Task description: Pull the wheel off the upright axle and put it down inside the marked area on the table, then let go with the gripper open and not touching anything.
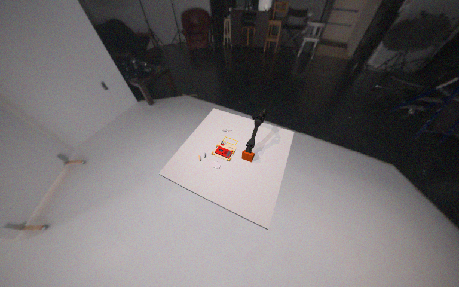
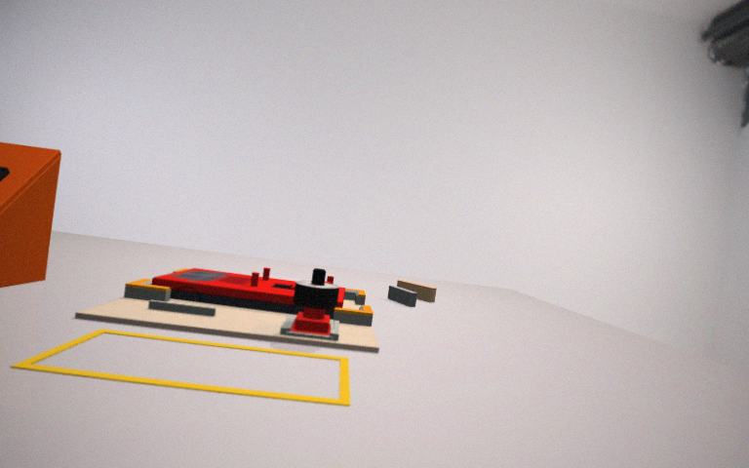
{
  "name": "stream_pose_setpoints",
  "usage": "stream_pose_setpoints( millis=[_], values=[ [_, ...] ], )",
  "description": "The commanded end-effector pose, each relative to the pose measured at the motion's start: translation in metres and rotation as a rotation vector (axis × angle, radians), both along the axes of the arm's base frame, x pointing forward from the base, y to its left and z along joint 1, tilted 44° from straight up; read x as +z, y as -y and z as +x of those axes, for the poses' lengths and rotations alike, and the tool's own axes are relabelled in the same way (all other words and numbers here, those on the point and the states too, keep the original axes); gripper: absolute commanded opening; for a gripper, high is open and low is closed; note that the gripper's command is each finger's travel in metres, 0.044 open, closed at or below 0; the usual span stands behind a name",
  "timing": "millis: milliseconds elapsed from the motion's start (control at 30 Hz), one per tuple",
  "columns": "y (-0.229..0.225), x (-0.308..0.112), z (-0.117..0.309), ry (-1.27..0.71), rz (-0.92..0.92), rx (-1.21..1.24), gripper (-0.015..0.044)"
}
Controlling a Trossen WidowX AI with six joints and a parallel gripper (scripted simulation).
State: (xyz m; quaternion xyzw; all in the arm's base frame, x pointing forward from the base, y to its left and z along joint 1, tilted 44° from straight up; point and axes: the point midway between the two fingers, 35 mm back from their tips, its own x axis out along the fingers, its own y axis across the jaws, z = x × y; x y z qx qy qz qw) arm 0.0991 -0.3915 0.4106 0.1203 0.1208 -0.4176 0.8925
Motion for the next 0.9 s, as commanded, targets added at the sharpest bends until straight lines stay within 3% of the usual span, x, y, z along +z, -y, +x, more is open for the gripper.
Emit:
stream_pose_setpoints(
  millis=[0, 367, 867],
  values=[
    [0.002, -0.032, 0.039, 0.051, 0.179, -0.017, 0.0300],
    [-0.033, -0.109, 0.146, 0.058, 0.565, -0.089, 0.0300],
    [-0.145, -0.222, 0.250, -0.155, 0.880, -0.326, 0.0300]
  ],
)
